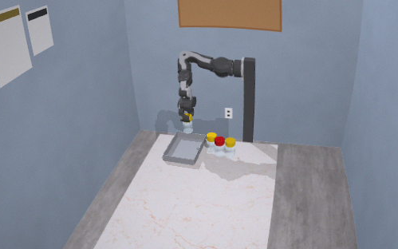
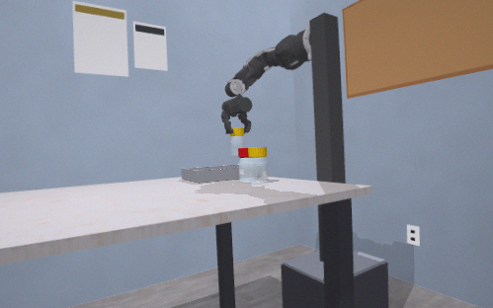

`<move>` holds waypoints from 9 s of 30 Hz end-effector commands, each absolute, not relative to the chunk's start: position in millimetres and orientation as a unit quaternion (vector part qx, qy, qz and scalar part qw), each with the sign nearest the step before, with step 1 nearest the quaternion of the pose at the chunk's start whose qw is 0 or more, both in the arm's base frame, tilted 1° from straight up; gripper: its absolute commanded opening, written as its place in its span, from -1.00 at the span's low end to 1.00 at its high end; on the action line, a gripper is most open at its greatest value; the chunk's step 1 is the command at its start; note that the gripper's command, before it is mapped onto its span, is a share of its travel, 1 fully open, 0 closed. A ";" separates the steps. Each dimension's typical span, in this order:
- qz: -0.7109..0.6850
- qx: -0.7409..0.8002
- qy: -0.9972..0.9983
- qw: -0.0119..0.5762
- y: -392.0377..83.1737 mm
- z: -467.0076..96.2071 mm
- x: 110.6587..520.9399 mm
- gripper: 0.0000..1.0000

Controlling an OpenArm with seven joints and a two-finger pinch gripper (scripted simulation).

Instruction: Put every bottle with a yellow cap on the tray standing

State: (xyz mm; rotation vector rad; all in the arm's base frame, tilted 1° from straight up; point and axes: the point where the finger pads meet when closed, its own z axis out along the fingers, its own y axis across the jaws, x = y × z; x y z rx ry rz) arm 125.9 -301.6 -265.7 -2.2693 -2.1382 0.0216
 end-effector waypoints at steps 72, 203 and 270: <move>-0.003 -0.723 -0.691 0.008 -318.2 -337.6 117.4 -1.00; -0.006 -0.723 -0.691 0.012 -318.3 -339.7 117.3 -1.00; -0.007 -0.723 -0.690 0.012 -318.2 -339.8 117.4 0.03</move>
